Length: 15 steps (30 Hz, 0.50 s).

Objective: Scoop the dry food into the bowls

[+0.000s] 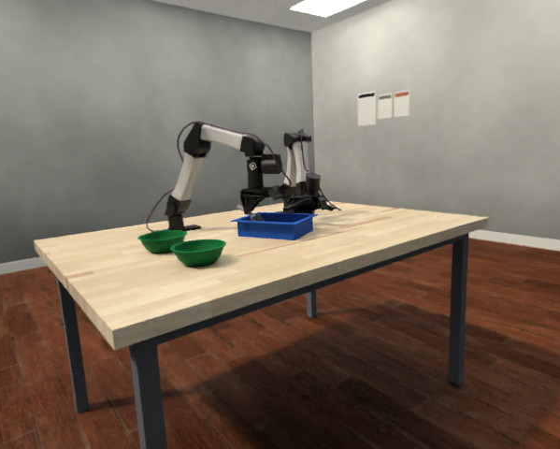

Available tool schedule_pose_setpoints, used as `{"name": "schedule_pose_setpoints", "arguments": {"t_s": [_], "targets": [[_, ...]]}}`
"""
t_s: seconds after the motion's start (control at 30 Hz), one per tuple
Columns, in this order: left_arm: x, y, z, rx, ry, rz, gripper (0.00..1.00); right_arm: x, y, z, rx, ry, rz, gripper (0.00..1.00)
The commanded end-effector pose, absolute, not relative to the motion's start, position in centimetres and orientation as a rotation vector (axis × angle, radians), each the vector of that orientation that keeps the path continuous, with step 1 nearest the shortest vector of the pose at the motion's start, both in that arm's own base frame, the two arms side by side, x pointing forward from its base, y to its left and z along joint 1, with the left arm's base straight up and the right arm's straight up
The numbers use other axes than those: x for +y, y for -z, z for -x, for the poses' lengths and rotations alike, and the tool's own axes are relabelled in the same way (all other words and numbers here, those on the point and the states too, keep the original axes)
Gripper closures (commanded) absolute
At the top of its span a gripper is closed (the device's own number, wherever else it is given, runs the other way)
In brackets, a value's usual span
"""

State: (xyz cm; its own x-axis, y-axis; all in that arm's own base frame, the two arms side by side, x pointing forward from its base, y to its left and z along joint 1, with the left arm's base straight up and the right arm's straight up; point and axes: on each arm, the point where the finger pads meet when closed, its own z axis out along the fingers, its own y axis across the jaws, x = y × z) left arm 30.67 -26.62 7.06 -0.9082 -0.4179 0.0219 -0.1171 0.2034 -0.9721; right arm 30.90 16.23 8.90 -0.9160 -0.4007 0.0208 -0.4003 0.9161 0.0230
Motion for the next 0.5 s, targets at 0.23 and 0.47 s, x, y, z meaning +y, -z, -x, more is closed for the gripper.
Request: {"name": "schedule_pose_setpoints", "arguments": {"t_s": [0.23, 0.47], "targets": [[-27.6, -10.7, -31.7, 2.14, 1.812, 0.416, 0.73, 16.7, -11.9, -32.5, -3.159, 0.111, -0.67, 1.0], [-27.7, -11.1, -31.9, 2.132, 1.811, 0.421, 0.73, 16.1, -12.1, -32.1, -3.12, 0.184, -0.666, 1.0]]}}
